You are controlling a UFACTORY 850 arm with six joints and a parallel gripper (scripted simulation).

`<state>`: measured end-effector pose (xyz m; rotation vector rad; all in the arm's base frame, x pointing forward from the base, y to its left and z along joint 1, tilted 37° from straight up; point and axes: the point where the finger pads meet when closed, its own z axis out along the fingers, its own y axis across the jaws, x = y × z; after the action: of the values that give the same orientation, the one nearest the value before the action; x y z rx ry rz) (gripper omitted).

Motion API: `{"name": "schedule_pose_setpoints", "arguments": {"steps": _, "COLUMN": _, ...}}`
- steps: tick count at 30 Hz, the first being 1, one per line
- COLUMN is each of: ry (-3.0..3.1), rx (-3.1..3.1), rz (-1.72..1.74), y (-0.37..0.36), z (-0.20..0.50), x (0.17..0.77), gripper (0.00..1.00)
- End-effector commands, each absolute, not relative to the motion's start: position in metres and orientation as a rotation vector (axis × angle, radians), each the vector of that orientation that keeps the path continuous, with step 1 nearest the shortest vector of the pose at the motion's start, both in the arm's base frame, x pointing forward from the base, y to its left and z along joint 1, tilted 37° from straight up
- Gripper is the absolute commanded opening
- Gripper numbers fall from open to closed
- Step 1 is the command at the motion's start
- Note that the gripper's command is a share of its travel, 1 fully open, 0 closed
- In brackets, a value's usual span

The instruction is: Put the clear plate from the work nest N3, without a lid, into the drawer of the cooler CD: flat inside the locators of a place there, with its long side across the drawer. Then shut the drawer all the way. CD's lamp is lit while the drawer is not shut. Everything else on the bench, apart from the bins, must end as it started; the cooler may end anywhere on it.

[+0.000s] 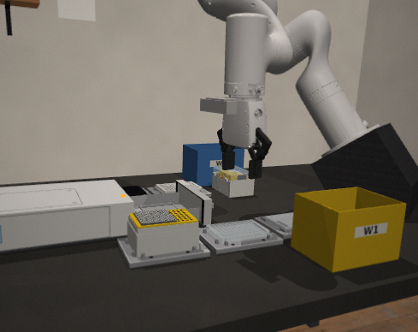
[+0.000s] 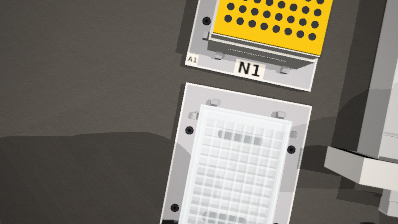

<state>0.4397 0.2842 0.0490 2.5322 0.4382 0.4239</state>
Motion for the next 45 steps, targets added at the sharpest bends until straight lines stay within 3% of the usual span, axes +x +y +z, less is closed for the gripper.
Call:
{"name": "schedule_pose_setpoints", "arguments": {"steps": 1, "ry": 0.276, "rx": 2.566, "rz": 0.504, "y": 0.285, "z": 0.049, "x": 0.44, "gripper": 1.0}}
{"name": "schedule_pose_setpoints", "arguments": {"steps": 45, "ry": 0.226, "rx": 2.576, "rz": 0.518, "y": 0.266, "z": 0.014, "x": 0.457, "gripper": 1.0}}
